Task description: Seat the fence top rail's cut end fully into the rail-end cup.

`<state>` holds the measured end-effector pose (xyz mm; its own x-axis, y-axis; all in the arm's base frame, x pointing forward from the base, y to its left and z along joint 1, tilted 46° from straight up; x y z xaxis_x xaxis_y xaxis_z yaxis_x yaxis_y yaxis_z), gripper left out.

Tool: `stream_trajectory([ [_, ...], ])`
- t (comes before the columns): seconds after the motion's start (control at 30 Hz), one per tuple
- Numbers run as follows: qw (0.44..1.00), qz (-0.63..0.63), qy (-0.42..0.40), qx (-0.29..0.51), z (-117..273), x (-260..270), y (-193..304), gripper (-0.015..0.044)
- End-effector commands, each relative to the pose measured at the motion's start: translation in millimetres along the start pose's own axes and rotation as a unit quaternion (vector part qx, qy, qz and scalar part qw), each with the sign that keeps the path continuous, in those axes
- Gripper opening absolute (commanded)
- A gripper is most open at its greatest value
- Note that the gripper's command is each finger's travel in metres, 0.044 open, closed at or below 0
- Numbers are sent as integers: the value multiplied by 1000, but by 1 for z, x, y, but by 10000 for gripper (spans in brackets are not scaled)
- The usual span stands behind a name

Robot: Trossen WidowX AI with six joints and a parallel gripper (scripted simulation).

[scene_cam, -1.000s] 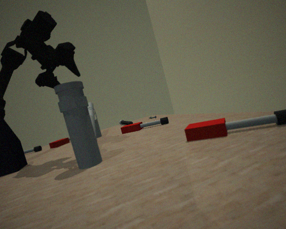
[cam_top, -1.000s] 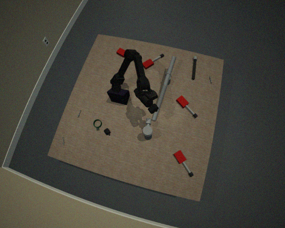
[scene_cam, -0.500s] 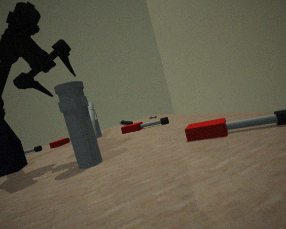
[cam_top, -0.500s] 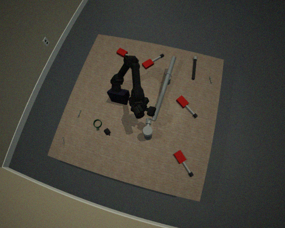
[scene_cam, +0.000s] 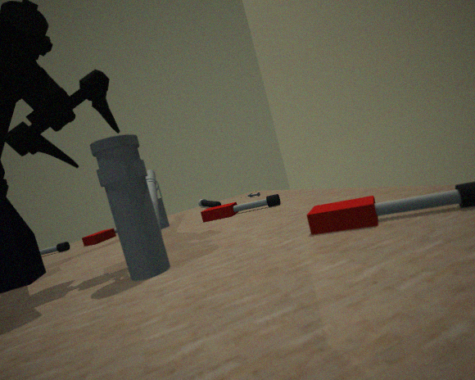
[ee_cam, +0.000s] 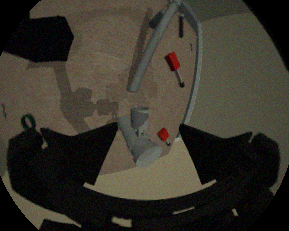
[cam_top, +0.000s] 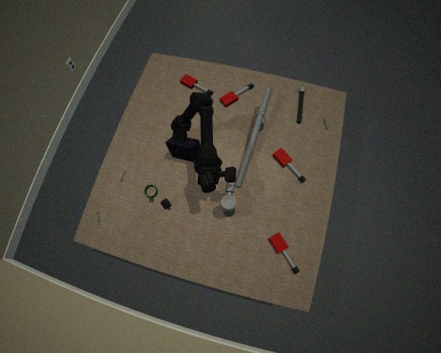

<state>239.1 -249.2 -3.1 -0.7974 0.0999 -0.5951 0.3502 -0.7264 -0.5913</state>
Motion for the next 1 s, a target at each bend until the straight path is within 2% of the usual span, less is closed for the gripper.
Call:
stream_trajectory([
  [0.0,1000,-3,-1,-6,-20,12,-3,440],
  [0.97,1000,-4,-1,-4,-60,13,-2,440],
])
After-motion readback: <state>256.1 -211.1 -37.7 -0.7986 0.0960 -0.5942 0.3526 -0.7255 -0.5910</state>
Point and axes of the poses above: the point midway between the two fingers, 35 mm back from their tips, its own z axis back along the fingers, its own x axis across the jaws, y = z × x, the point moved 10 cm from there along z, back along the fingers, and after that the axes turned 10 degrees about z, right-handed, at the moved point
